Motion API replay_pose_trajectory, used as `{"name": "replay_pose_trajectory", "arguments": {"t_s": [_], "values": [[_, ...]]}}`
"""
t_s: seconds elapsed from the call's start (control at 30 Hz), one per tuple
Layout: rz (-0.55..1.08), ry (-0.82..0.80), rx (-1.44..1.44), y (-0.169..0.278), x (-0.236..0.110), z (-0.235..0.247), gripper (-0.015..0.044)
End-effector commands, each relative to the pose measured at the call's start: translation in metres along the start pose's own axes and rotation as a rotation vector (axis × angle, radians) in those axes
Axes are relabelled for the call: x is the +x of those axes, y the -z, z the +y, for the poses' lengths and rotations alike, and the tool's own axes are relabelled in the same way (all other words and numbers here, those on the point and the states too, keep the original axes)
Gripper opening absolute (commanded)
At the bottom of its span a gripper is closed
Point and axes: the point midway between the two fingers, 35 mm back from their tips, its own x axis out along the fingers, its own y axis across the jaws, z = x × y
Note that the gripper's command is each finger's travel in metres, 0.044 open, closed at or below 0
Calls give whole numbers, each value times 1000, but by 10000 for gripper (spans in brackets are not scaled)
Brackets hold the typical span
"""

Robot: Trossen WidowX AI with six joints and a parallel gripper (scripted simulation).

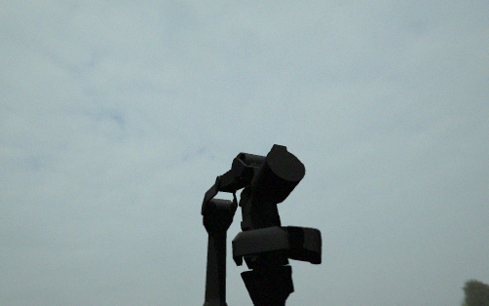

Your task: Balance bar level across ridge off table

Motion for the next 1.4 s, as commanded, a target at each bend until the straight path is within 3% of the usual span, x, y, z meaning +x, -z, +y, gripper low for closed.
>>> {"name": "replay_pose_trajectory", "arguments": {"t_s": [0.0, 0.53, 0.83, 0.97, 1.23, 1.37], "values": [[0, 0, 0, 0, 0, 0, 173], [0, 0, 0, 0, 0, 0, 185], [0, 0, 0, 0, 0, 0, 421], [0, 0, 0, 0, -2, 0, 440], [0, 0, 0, -1, -92, -1, 440], [0, -1, 0, 0, -100, 0, 440]]}}
